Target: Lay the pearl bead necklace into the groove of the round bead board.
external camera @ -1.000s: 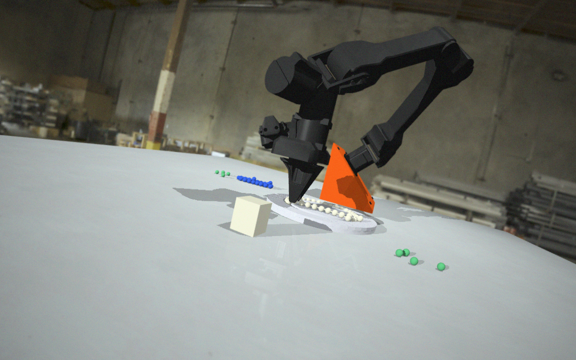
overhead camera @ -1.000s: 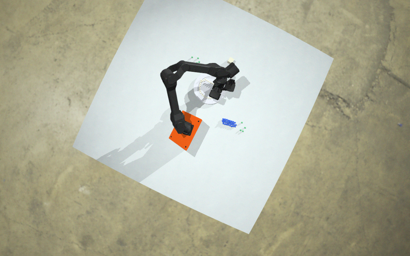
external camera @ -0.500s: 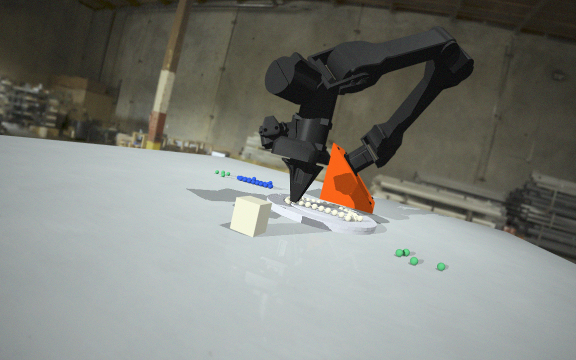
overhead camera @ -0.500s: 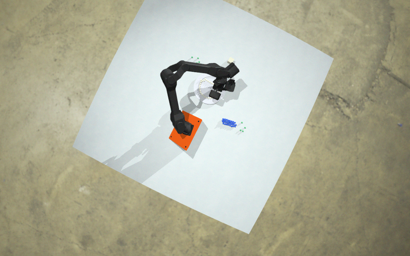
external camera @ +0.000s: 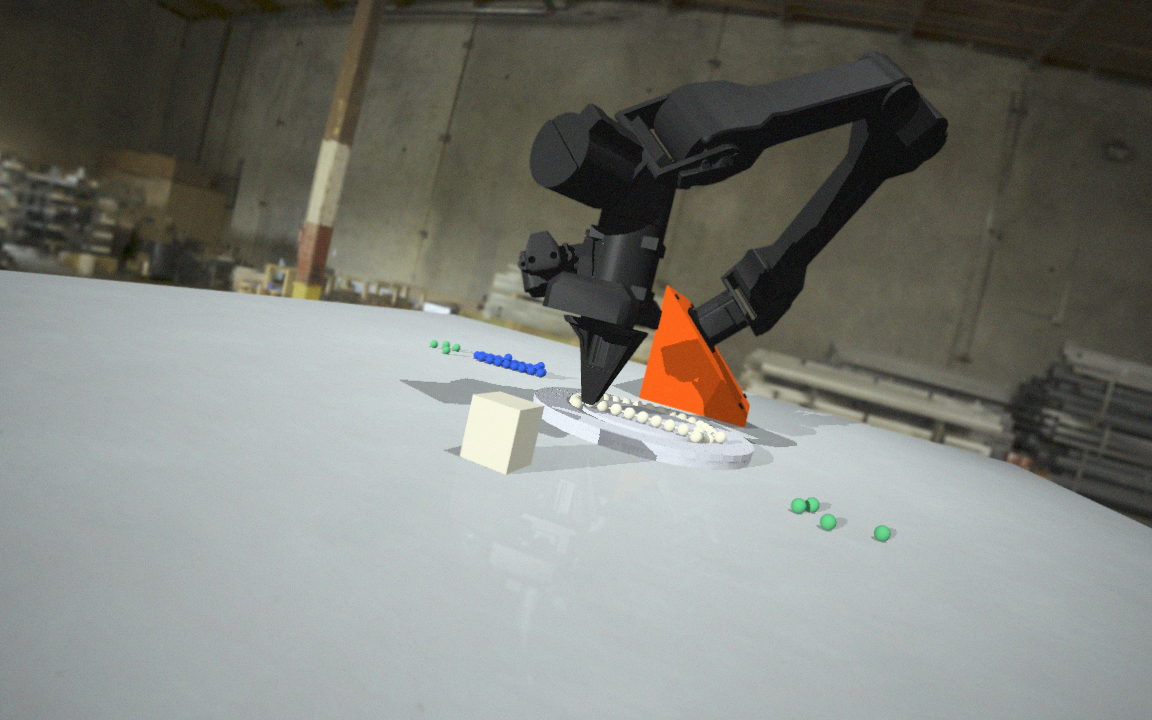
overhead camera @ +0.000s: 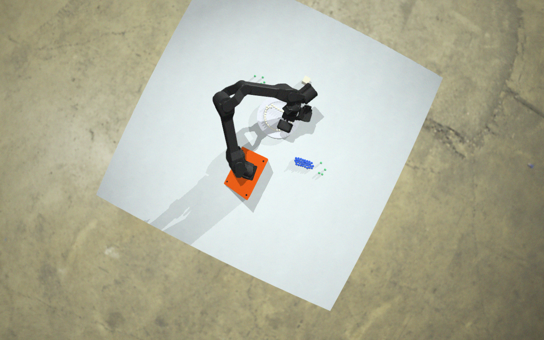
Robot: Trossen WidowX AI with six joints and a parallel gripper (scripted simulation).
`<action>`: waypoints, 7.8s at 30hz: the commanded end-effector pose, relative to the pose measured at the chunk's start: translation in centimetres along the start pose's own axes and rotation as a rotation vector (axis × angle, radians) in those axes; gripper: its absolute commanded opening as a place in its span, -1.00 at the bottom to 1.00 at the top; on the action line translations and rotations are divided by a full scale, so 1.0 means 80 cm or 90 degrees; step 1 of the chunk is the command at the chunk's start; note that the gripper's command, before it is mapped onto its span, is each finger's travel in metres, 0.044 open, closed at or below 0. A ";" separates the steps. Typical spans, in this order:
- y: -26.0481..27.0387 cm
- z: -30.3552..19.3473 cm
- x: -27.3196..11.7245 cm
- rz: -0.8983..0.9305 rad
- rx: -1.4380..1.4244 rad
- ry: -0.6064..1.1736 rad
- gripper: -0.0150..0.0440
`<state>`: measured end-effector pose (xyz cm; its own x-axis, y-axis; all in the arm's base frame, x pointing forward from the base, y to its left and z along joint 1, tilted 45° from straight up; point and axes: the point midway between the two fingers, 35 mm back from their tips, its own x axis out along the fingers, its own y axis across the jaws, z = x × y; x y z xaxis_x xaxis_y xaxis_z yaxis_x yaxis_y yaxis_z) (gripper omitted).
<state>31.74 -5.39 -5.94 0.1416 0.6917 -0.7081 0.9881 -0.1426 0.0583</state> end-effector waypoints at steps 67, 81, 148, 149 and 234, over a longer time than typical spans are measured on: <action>0.011 0.001 -0.026 0.003 -0.076 0.001 0.64; 0.009 -0.007 -0.028 0.003 -0.151 0.001 -0.08; 0.019 -0.005 -0.007 0.004 -0.151 0.001 -0.49; 0.022 -0.004 -0.007 0.004 -0.151 0.001 -0.49; 0.019 -0.016 -0.015 0.005 -0.228 0.001 -0.08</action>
<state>33.16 -6.05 -3.64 0.1504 0.6886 -0.7093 0.9446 0.1117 0.3087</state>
